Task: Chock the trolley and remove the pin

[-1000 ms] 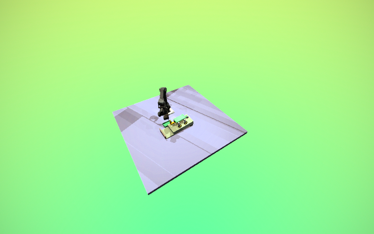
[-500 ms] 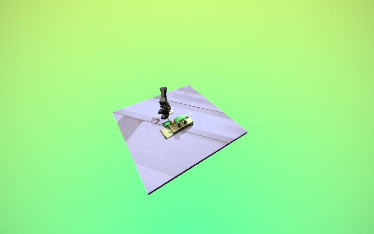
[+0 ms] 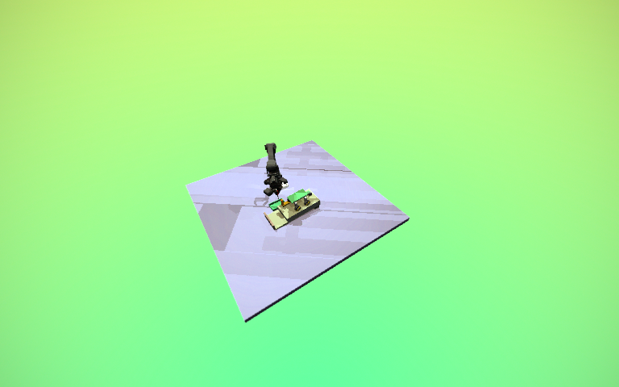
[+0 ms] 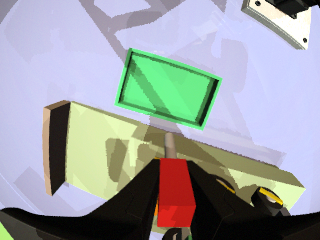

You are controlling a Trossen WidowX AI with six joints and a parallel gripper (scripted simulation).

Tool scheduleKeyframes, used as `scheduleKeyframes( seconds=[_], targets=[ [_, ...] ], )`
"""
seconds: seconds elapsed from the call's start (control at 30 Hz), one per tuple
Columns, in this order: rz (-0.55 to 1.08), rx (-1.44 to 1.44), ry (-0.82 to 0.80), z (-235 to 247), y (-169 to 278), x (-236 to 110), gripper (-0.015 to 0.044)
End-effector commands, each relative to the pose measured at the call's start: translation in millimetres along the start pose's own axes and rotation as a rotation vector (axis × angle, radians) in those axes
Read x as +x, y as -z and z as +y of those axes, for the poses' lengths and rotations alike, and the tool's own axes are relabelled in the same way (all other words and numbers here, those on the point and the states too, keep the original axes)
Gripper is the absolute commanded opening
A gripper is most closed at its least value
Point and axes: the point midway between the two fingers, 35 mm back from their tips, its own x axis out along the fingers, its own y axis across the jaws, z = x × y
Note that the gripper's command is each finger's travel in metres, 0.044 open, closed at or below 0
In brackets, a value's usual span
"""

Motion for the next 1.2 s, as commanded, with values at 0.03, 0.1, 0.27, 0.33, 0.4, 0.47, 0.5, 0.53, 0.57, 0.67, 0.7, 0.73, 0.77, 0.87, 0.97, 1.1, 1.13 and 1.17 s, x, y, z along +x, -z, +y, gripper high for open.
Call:
scheduleKeyframes(
  seconds=[0.03, 0.1, 0.27, 0.33, 0.4, 0.47, 0.5, 0.53, 0.57, 0.67, 0.7, 0.73, 0.77, 0.87, 0.97, 1.1, 1.13, 1.17],
  targets=[
    [-0.012, 0.171, -0.033, -0.8, -0.4, 0.7, 0.0],
    [-0.013, 0.226, -0.044, -1.1, -0.2, 0.5, 0.0],
    [-0.013, 0.245, -0.048, -1.2, -0.1, 0.5, 0.0],
    [-0.013, 0.245, -0.048, -1.2, -0.1, 0.5, 0.0],
    [-0.013, 0.245, -0.048, -1.3, -0.5, 0.8, 0.0],
    [-0.014, 0.245, -0.047, -1.9, -3.3, 3.1, 0.0],
    [-0.014, 0.245, -0.047, -2.4, -5.6, 4.9, 0.0],
    [-0.015, 0.246, -0.047, -2.9, -8.0, 6.9, 0.0],
    [-0.015, 0.246, -0.047, -3.5, -10.5, 9.1, 0.0],
    [-0.016, 0.246, -0.047, -5.2, -18.1, 15.4, 0.0],
    [-0.016, 0.246, -0.046, -5.8, -20.7, 17.5, 0.0],
    [-0.017, 0.246, -0.046, -6.3, -22.6, 19.2, 0.0],
    [-0.017, 0.246, -0.046, -6.6, -23.8, 20.2, 0.0],
    [-0.017, 0.246, -0.046, -6.7, -24.2, 20.5, 0.0],
    [-0.02, 0.245, -0.062, -6.4, -24.1, 22.2, 0.0],
    [-0.034, 0.243, -0.142, -3.9, -23.9, 30.6, 0.0],
    [-0.036, 0.242, -0.159, -2.9, -24.0, 33.0, 0.0],
    [-0.038, 0.242, -0.177, -1.8, -24.0, 35.5, 0.0]
  ],
)
